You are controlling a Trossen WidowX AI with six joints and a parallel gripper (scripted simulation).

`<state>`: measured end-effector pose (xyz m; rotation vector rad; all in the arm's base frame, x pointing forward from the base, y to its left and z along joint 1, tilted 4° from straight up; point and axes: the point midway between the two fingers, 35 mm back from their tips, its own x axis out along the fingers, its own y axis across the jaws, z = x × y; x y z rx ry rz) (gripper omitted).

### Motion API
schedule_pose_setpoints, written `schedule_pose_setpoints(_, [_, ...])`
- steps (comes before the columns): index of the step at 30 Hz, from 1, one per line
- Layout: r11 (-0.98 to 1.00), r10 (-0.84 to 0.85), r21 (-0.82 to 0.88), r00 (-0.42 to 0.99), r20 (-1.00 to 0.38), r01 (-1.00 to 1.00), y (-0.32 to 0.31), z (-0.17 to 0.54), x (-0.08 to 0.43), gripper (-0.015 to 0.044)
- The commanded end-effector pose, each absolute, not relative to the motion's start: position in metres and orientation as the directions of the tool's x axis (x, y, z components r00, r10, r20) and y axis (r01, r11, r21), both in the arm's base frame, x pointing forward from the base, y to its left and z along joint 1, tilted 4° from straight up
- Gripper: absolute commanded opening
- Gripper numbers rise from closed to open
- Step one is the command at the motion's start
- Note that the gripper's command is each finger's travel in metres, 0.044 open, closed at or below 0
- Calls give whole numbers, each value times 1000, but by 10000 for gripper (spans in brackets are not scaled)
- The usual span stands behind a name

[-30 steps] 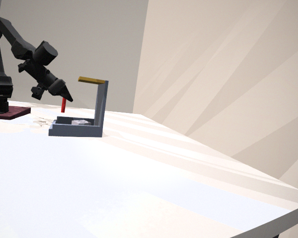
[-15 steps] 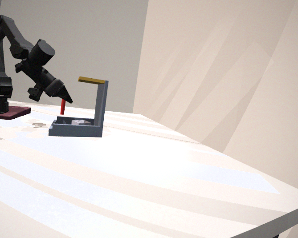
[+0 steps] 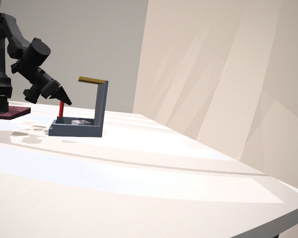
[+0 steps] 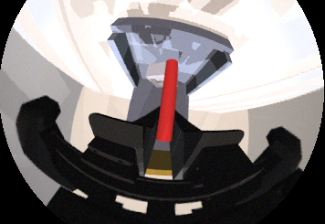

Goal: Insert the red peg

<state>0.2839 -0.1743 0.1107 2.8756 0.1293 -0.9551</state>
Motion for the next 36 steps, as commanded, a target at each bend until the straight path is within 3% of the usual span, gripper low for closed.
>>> schedule_pose_setpoints(1, [-990,43,85,804,-594,116,-177,114,293,0])
schedule_pose_setpoints(36, [-990,43,85,806,-590,115,-172,113,330,0])
